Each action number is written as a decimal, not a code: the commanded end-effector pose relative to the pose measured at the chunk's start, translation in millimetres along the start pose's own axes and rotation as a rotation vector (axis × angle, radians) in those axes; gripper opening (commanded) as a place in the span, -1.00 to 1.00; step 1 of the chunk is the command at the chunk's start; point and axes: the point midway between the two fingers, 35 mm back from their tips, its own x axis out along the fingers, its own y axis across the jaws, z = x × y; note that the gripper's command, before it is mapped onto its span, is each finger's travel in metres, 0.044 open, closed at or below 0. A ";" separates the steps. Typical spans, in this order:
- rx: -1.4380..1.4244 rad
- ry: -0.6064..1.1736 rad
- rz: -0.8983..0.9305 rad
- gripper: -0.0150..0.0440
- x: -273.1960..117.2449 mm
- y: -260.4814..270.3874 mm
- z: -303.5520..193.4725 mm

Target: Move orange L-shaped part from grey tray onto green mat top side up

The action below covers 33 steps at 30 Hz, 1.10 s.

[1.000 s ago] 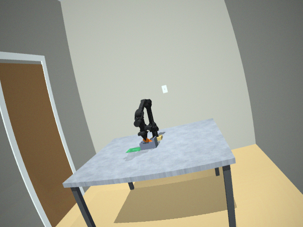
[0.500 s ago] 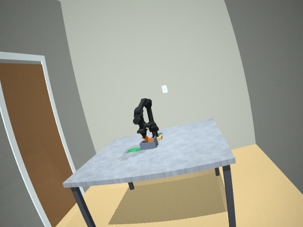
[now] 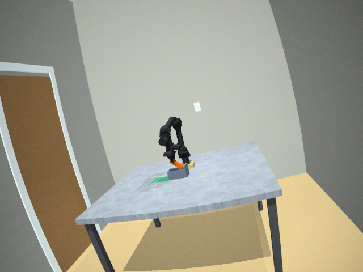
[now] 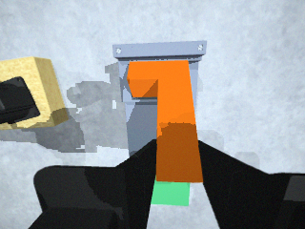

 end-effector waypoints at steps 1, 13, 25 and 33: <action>-0.006 -0.003 -0.008 -0.49 -7.5 -0.4 0.5; -0.006 -0.003 -0.008 -0.49 -24.0 -0.2 0.4; -0.006 -0.002 -0.008 -0.49 -26.5 0.4 -9.3; -0.006 0.001 -0.007 -0.49 -24.6 2.8 -41.0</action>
